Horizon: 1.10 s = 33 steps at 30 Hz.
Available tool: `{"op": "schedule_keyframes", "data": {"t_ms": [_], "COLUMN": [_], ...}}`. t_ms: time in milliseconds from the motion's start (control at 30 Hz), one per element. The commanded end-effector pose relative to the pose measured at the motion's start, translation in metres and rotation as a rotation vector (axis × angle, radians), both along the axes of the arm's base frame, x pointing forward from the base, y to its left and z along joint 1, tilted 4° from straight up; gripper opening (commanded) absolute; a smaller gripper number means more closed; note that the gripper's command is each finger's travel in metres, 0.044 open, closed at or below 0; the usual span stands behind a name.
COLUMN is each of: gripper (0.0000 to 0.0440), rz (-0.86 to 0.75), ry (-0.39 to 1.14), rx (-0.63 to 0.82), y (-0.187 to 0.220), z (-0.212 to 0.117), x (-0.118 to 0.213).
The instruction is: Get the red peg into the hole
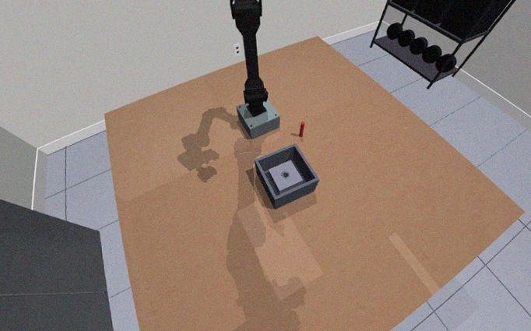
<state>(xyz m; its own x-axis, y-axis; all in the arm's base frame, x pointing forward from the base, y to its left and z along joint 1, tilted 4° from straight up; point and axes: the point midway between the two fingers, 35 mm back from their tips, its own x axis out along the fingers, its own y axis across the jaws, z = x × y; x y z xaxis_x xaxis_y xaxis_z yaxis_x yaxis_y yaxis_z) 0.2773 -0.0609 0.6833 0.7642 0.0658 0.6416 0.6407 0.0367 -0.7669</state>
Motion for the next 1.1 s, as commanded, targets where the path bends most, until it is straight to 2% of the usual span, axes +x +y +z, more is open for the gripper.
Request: {"op": "schedule_keyframes", "data": {"t_ms": [0, 567, 1067], "gripper": [0.0440, 0.0440, 0.0440], "rz": [0.056, 0.263, 0.355], "ry": [0.069, 0.361, 0.637], "rx": [0.108, 0.568, 0.989], "y": [-0.003, 0.009, 0.042], "z": [-0.019, -0.105, -0.197], "x": [0.018, 0.078, 0.109]}}
